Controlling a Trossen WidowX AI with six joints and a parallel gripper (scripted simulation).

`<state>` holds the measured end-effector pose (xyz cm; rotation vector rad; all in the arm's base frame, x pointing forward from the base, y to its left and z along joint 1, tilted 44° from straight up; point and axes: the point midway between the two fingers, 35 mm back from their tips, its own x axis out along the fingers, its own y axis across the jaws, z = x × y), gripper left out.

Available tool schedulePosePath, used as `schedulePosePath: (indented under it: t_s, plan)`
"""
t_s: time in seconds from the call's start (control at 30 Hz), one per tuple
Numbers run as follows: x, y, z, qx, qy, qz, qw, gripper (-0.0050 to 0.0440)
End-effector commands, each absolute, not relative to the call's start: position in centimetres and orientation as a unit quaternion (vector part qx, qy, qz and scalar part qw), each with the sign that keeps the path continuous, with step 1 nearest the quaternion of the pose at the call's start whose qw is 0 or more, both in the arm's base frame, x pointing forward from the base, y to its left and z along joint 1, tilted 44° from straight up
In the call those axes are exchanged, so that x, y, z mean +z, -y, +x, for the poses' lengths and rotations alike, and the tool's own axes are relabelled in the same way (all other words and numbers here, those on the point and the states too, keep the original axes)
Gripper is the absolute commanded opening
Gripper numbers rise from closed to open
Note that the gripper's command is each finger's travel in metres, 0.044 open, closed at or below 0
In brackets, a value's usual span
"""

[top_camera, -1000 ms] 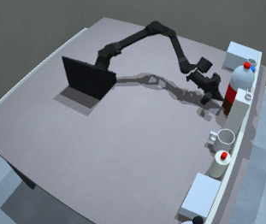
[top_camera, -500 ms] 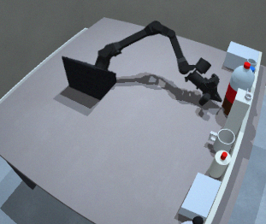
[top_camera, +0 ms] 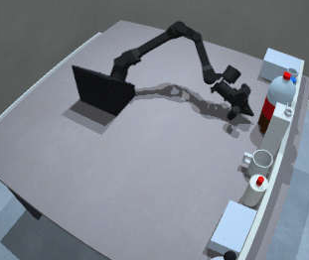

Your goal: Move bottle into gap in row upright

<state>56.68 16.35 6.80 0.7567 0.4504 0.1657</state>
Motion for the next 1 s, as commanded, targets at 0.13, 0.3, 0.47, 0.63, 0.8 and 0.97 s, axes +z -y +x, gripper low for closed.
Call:
schedulePosePath:
  t_s: [0.13,0.3,0.47,0.63,0.8,0.97]
  plan:
    - [8.9,-16.2,55.8,0.085,-0.199,0.371,0.903,-0.005]
    - [8.9,-16.2,55.0,0.085,-0.2,0.371,0.903,-0.005]
    - [8.8,-16.1,54.1,0.085,-0.2,0.371,0.903,-0.005]
    - [8.8,-16.1,53.5,0.085,-0.2,0.371,0.903,-0.005]
    - [8.7,-16.0,52.8,0.085,-0.2,0.371,0.903,-0.005]
    - [8.7,-15.9,52.0,0.085,-0.2,0.371,0.903,-0.005]
